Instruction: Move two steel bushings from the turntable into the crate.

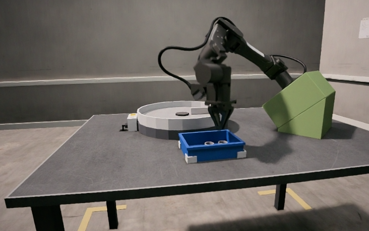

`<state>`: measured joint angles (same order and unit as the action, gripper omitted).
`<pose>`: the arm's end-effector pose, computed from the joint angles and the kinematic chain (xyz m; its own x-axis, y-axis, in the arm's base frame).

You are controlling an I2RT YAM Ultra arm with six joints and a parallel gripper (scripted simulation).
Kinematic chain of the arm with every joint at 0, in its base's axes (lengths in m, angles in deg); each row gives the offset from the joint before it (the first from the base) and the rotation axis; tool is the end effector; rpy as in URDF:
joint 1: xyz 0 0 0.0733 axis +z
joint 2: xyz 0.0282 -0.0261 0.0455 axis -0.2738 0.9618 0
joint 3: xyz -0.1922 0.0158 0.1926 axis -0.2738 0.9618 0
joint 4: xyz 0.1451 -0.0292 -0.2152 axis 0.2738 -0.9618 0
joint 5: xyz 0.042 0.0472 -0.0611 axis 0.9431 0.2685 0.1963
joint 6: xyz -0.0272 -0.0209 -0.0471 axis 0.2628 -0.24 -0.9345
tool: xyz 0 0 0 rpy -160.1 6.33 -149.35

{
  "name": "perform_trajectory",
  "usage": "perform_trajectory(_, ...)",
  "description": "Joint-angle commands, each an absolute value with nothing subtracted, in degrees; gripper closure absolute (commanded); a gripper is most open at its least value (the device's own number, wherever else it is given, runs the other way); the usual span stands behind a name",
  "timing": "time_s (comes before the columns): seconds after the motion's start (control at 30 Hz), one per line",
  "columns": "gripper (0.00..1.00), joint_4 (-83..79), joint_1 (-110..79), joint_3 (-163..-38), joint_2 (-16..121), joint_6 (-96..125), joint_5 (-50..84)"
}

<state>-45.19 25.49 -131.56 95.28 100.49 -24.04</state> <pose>0.3672 0.2879 0.0836 -0.5354 0.5203 -0.6653 0.7063 0.7077 -0.0150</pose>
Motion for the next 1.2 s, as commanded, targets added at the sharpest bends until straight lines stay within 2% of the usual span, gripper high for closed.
perform_trajectory(0.0, 0.86, -51.0, 28.2, -134.0, 94.6, 103.3, -24.5)
perform_trajectory(0.37, 0.86, -56.3, 30.0, -137.0, 94.1, 105.9, -24.1)
perform_trajectory(1.17, 0.86, -56.8, 30.1, -137.4, 94.2, 106.1, -24.1)
